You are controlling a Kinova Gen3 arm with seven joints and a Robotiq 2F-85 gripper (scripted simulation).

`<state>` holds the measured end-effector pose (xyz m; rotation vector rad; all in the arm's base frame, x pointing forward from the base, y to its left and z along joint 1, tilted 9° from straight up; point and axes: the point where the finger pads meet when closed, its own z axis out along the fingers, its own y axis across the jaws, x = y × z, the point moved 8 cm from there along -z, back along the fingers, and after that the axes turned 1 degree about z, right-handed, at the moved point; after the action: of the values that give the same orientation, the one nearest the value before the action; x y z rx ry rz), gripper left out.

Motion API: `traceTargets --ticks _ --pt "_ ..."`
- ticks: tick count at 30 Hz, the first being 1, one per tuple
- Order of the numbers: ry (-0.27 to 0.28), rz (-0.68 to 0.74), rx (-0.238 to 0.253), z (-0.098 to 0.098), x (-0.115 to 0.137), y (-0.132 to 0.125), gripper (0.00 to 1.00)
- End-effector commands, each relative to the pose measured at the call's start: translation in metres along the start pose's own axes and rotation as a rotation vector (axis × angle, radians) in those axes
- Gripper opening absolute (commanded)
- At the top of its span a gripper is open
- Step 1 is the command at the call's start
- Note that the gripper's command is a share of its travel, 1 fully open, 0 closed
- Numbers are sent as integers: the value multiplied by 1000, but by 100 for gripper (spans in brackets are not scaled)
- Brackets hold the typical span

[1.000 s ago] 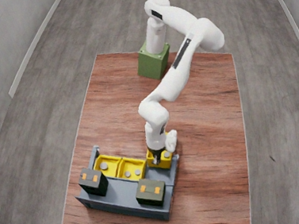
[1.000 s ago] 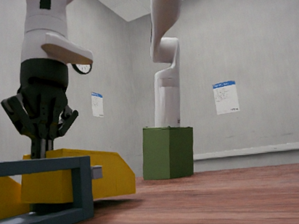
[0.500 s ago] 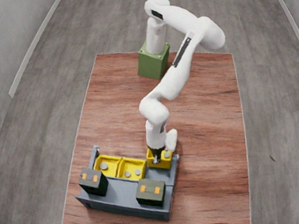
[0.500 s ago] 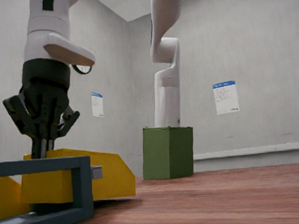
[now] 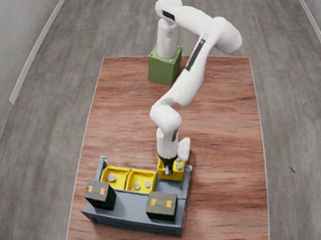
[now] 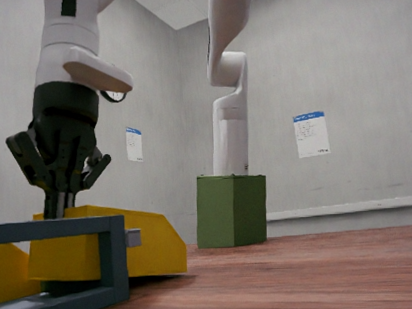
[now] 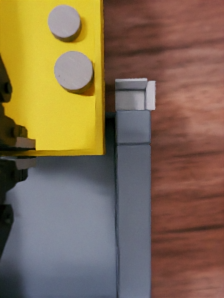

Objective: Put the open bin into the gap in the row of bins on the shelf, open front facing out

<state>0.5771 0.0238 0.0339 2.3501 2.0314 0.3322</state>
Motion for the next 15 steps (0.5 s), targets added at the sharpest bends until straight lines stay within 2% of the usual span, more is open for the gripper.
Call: traceTargets --ticks 1,13,14,15 --pt "1 0 -17 -1 0 -1 10" --pt "1 0 -17 -1 0 -1 10" --pt "1 0 -16 -1 0 -1 39" --pt "1 0 -16 -1 0 -1 39"
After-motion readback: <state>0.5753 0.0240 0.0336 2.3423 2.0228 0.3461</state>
